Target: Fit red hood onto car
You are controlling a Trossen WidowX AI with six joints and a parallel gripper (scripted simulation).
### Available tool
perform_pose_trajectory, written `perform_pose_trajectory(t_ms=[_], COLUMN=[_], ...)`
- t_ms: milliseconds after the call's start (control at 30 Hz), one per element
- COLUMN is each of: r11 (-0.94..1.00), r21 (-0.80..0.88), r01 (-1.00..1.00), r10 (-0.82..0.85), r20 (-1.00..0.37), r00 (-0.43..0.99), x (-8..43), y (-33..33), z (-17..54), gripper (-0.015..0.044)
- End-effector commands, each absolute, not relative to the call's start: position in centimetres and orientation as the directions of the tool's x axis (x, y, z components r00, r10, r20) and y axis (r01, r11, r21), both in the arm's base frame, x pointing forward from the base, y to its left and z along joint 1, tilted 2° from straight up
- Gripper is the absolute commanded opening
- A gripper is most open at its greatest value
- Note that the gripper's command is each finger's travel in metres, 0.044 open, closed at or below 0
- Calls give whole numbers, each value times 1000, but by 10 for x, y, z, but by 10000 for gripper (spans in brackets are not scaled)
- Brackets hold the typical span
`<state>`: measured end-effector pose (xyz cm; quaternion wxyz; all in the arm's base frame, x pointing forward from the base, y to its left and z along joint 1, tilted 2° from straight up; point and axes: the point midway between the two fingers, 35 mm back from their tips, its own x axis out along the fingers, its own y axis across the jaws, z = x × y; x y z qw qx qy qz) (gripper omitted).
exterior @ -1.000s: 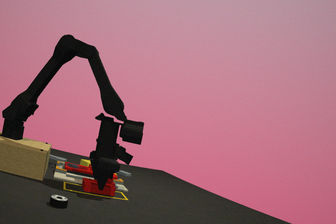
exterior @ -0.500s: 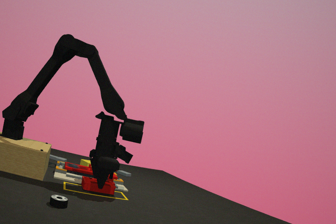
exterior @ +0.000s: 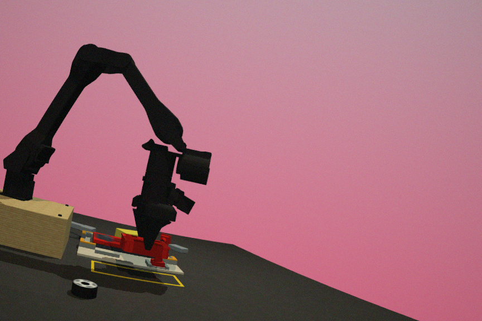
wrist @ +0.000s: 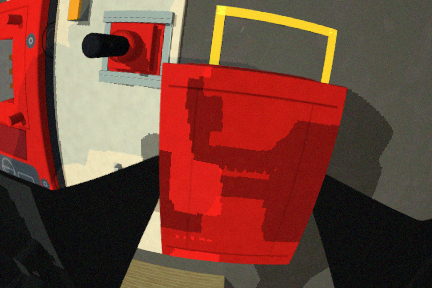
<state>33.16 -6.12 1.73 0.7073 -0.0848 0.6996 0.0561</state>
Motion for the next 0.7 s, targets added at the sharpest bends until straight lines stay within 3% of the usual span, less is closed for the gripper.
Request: perform_pose_trajectory(t_ms=[0,667], r11=[980,978], r21=[-44,-38], r01=[-193,-203], r10=[-41,-36], r20=[-999,-999], r00=[22,16], x=[333,335], y=[-61,-45], z=[35,59], gripper=[0,0])
